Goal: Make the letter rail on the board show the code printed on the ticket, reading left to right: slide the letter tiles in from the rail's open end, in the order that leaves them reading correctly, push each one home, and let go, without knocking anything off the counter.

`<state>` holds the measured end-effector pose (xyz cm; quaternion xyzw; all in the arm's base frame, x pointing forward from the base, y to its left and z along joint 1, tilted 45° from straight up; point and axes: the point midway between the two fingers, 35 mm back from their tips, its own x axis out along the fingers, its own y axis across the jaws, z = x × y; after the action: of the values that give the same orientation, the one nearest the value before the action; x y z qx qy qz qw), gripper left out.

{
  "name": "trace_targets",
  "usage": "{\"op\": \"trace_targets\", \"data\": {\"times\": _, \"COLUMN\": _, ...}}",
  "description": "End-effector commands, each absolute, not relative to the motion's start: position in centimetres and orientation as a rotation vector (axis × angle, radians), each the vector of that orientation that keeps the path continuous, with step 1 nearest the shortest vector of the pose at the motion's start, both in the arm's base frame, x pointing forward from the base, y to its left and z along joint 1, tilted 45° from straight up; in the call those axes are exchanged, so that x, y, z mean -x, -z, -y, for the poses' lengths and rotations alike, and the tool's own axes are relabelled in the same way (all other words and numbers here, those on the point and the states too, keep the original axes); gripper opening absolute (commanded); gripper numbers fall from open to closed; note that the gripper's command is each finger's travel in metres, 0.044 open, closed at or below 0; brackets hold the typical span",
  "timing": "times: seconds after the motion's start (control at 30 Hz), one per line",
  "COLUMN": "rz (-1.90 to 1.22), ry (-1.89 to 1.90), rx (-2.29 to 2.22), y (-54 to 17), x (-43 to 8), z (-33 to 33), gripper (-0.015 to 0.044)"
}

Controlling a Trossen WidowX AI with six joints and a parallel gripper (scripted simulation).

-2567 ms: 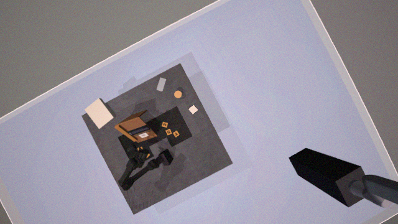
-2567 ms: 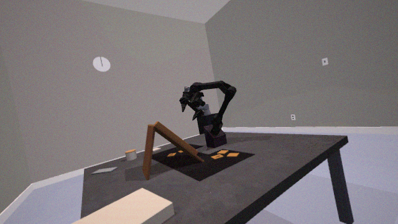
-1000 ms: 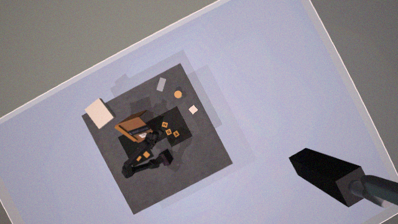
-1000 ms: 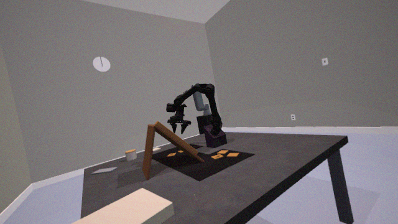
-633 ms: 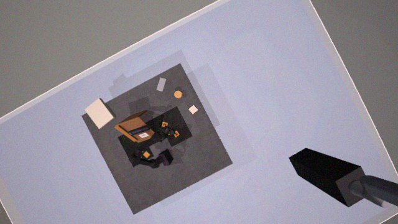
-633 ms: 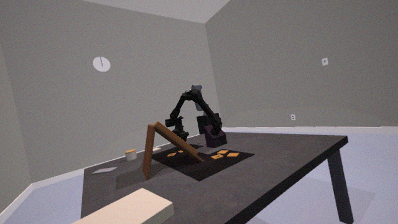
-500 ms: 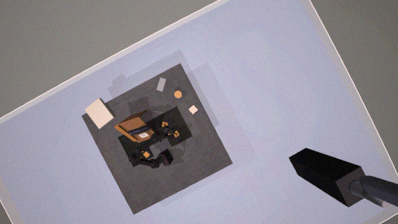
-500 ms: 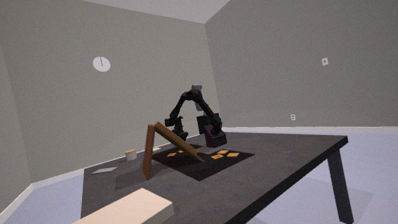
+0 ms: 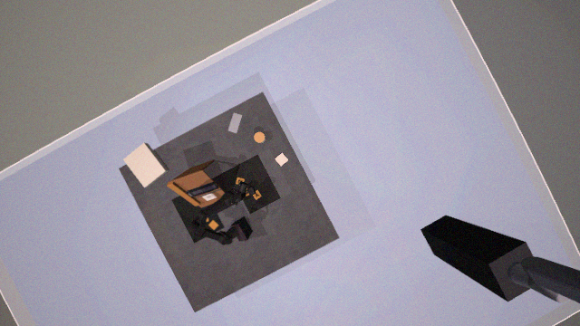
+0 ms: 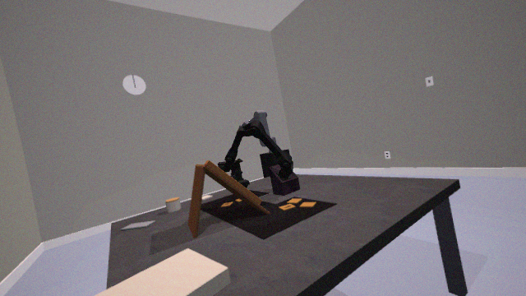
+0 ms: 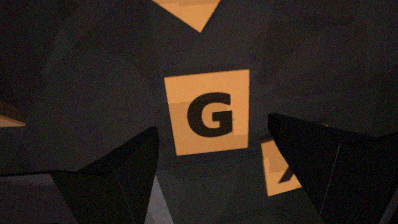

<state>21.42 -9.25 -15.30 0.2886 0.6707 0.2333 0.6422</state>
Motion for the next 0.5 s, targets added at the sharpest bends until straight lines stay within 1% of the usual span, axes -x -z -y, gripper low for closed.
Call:
{"op": "trace_targets", "data": {"times": 0.0, "rz": -1.527, "ry": -0.528, "rx": -0.665, "y": 15.4, "x": -21.4, "z": 9.2, "gripper": 0.034}}
{"op": "trace_targets", "data": {"times": 0.47, "rz": -1.527, "ry": -0.529, "rx": -0.666, "y": 16.7, "x": -21.4, "z": 7.8, "gripper": 0.034}}
